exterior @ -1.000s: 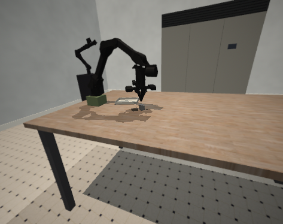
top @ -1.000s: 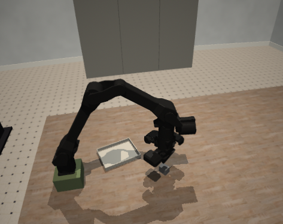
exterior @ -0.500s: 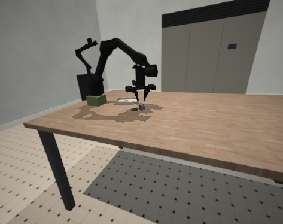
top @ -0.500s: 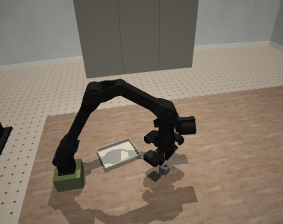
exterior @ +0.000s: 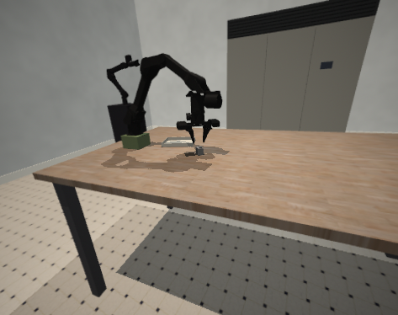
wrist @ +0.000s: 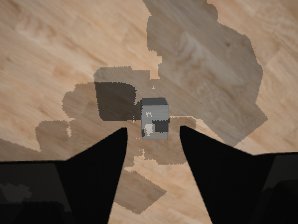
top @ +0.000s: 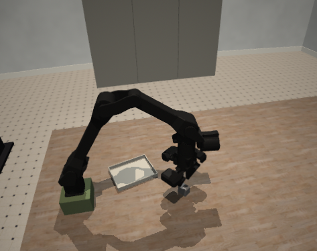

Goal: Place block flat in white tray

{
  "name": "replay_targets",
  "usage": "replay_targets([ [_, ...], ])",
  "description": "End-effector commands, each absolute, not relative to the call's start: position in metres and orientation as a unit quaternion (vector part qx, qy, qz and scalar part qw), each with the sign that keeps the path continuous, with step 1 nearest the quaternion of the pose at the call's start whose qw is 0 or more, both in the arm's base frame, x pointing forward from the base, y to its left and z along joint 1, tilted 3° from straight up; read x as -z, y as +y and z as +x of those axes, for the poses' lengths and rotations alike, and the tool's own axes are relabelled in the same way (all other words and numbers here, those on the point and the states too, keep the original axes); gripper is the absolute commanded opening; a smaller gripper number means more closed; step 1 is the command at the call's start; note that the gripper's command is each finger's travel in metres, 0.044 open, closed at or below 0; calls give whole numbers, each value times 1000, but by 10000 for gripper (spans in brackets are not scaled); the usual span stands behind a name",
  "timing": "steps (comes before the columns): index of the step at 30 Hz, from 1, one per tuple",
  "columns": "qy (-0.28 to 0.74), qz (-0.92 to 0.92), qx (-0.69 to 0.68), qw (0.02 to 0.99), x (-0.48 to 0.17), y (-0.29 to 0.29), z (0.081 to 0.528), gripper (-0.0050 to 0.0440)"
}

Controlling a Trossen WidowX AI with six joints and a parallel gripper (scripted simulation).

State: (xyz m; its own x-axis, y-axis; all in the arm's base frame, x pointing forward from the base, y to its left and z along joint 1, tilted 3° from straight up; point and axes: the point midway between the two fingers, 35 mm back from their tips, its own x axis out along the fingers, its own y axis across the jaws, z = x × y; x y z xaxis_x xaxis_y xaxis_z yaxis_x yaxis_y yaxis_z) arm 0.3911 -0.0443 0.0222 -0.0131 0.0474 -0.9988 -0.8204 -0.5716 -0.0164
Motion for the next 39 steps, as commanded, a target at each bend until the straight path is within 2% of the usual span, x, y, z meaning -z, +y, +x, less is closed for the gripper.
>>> replay_targets([
  [1,310,-623,-632,340,-26,-45,394,217],
  [39,310,-623,-632,340,-6,-45,394,217],
])
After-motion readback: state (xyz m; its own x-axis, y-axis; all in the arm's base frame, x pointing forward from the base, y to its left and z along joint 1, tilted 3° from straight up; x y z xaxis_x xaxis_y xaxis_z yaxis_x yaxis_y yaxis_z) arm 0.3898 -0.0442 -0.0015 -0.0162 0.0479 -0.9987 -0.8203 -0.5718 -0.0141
